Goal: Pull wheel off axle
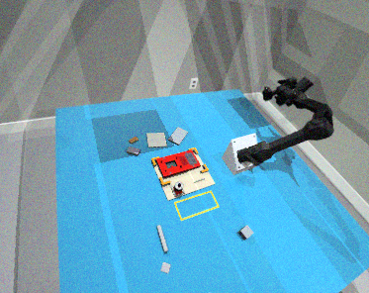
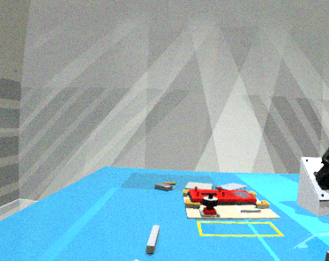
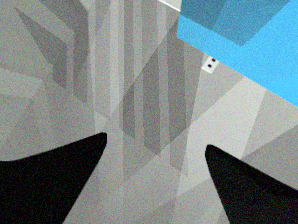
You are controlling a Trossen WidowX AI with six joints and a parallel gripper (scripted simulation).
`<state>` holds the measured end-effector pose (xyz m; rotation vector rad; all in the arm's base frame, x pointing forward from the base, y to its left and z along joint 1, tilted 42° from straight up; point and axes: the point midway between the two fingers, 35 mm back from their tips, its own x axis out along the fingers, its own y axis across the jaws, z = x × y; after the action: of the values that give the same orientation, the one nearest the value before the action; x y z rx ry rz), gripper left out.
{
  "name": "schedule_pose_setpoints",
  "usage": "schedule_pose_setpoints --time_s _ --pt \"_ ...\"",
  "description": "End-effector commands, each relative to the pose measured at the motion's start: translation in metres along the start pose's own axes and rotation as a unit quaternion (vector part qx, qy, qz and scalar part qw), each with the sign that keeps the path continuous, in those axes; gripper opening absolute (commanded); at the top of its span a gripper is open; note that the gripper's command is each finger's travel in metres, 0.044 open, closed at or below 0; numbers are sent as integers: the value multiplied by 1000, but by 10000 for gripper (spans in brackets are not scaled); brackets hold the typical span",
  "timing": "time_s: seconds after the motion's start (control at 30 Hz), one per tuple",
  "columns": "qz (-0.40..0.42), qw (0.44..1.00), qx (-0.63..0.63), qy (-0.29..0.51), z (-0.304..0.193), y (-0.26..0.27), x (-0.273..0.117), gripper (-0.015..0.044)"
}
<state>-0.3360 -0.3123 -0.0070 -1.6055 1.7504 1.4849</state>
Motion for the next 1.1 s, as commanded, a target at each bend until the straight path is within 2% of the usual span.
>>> schedule_pose_setpoints --time_s 0.0,0.1,0.3,0.47,0.8,1.07 --pt "-2 1000 -4 1 -2 -1 0 374" --pt "-25 998 -59 18 -29 -18 3 300" --pt "-82 975 -198 65 -93 -68 5 300" --pt "-128 933 -320 106 -138 -116 1 300" --pt "-197 801 -529 200 -211 -223 -32 300" --pt "-221 675 -650 269 -243 -303 -71 300"
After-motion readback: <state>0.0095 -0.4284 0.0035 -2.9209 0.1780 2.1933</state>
